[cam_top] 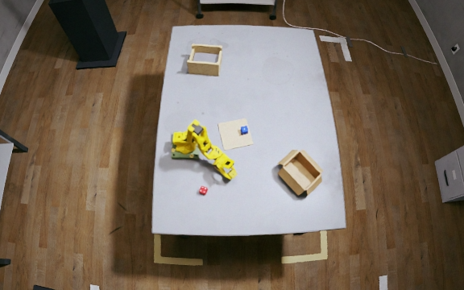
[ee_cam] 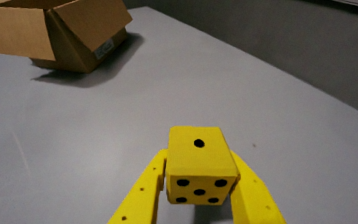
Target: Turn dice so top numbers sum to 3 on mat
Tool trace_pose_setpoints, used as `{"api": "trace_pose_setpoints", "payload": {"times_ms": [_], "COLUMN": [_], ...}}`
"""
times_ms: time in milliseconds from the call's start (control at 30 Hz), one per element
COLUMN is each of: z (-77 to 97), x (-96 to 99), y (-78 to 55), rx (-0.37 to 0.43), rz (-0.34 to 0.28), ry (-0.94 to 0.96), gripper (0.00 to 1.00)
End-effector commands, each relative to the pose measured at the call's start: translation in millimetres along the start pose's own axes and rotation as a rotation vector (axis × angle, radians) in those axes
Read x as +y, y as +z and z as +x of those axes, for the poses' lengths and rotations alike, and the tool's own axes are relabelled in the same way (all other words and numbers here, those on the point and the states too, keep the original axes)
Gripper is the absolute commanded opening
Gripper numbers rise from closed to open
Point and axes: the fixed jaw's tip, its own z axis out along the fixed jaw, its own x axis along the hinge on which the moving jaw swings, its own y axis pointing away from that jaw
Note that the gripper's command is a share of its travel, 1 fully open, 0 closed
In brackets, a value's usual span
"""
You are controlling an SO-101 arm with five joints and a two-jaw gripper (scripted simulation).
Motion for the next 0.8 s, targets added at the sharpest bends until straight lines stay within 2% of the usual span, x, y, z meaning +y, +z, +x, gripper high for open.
{"api": "trace_pose_setpoints", "payload": {"times_ms": [0, 767], "z": [3.7, 9.2], "x": [-1.6, -1.6], "y": [-1.5, 0.6], "rx": [0.011, 0.011], "rz": [0.006, 0.006], "ry": [0.013, 0.013], "gripper": [0.0, 0.0]}}
